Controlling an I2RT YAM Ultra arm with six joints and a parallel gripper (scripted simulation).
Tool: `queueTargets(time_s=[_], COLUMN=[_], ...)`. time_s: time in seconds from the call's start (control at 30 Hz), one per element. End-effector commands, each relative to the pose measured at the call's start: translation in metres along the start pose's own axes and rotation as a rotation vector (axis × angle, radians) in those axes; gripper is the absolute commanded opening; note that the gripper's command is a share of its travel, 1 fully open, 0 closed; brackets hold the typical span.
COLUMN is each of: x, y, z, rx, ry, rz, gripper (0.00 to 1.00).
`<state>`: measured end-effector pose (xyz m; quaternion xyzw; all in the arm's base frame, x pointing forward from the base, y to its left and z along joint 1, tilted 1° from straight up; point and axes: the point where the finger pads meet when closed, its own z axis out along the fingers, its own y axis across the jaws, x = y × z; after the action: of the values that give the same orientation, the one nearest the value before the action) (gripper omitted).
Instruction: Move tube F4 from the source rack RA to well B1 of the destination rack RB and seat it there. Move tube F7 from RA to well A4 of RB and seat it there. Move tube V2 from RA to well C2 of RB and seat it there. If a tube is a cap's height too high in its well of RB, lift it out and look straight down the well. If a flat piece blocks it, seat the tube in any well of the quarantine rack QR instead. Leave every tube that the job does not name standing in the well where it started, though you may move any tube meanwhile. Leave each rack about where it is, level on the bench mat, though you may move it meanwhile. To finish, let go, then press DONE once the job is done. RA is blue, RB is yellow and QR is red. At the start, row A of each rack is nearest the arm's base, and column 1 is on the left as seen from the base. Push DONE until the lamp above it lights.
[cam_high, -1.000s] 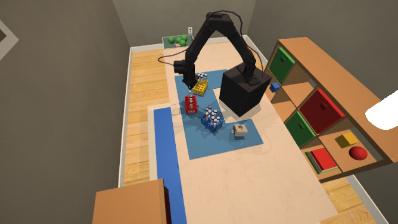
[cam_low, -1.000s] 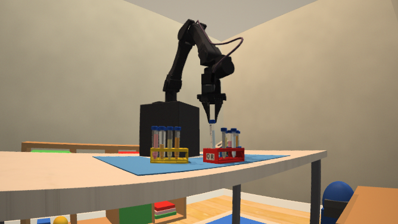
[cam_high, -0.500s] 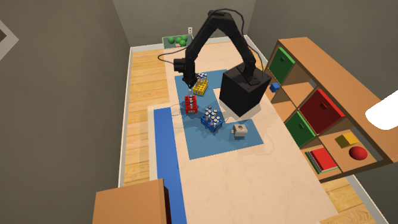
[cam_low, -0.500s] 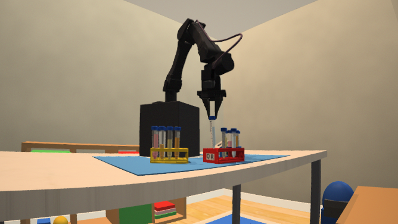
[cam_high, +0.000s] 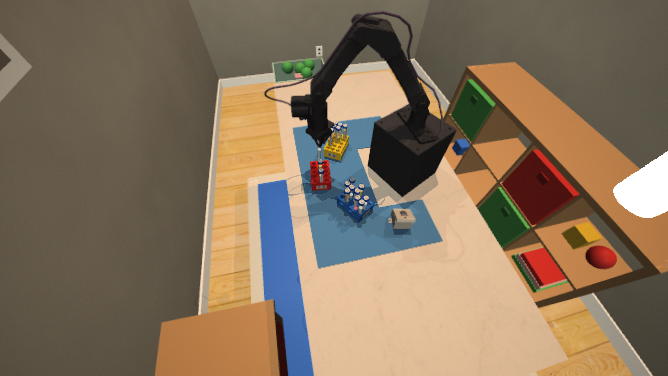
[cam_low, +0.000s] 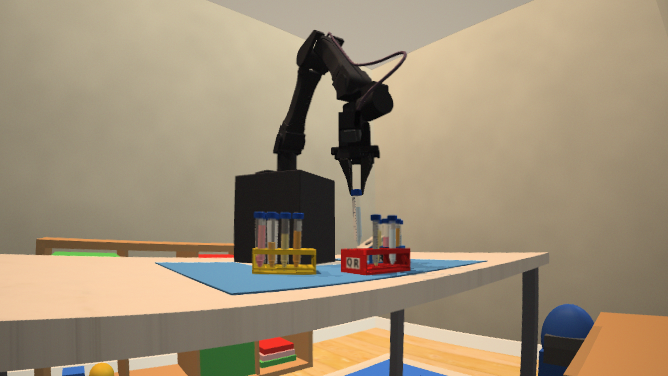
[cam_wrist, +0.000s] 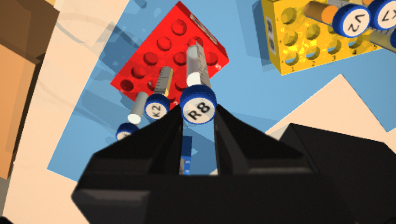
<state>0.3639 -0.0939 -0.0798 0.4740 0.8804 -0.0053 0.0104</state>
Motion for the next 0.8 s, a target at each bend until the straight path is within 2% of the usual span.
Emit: queueTargets(time_s=[0.0,0.07,0.2,0.3,0.33,0.43,0.5,0.77], x=[-0.014,-0.014,0.000,0.001,-0.010,-0.009,0.006,0.010], y=[0.002,0.002,-0.011,-0.011,0.003,0.006,-0.007,-0.011], z=[-0.018,-0.020,-0.016,-0.017,-0.026,-0.030,-0.021,-0.022], rx=[-0.016,-0.016,0.013,0.013,-0.016,-0.016,0.013,-0.005], ry=[-0.030,-0.030,0.003,0.003,-0.029,-0.029,0.002,-0.017], rz=[0.005,0.005,0.006,0.006,0.002,0.000,-0.001,-0.001], gripper=[0.00,0.00,0.00,0.00,0.00,0.00,0.00,0.00])
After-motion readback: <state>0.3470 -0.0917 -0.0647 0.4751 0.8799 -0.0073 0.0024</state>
